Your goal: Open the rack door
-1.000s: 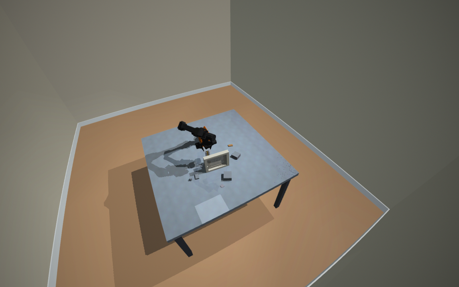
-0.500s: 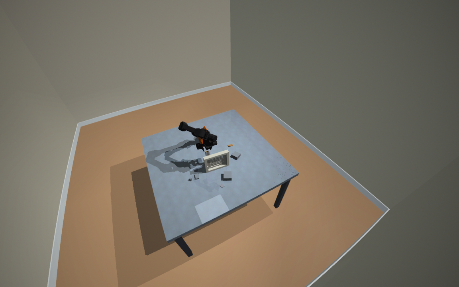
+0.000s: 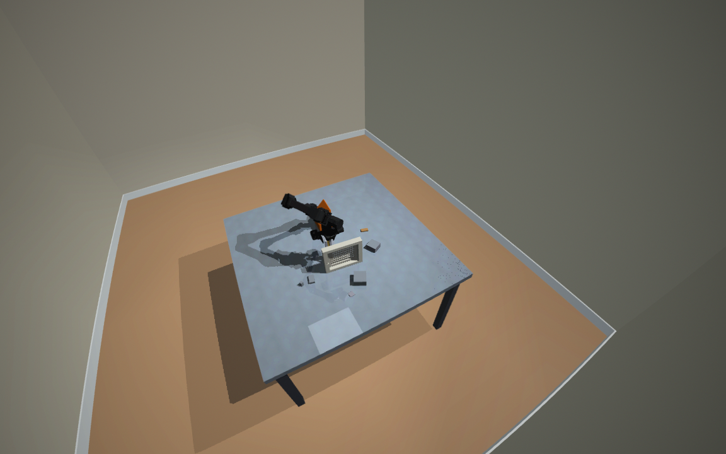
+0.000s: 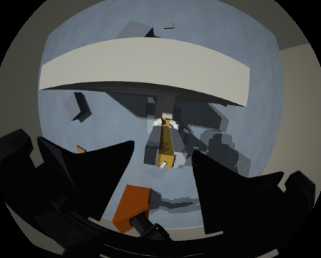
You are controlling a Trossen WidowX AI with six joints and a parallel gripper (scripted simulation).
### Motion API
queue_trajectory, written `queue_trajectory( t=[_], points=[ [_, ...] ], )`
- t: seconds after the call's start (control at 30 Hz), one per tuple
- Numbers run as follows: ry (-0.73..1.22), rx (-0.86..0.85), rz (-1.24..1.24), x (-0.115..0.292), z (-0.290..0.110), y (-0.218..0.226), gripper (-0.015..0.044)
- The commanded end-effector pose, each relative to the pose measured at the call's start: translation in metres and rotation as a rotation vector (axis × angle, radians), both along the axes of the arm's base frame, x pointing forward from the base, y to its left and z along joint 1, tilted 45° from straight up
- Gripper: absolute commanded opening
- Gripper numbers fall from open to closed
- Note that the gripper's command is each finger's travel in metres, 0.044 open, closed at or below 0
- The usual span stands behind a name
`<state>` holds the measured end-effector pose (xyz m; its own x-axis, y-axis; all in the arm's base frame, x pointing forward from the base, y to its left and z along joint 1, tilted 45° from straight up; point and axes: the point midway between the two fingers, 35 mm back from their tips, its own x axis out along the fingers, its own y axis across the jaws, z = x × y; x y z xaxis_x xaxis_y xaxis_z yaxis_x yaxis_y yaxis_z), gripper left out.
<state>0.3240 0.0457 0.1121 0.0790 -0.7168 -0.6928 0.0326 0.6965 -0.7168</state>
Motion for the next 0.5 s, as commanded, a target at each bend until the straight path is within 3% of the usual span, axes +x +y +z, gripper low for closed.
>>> queue_trajectory(
  t=[0.0,0.47],
  points=[
    [0.005,0.003,-0.001,0.000,-0.004,-0.006,0.0297],
    [0.014,0.017,-0.010,0.000,-0.019,-0.022,0.0297]
  ],
)
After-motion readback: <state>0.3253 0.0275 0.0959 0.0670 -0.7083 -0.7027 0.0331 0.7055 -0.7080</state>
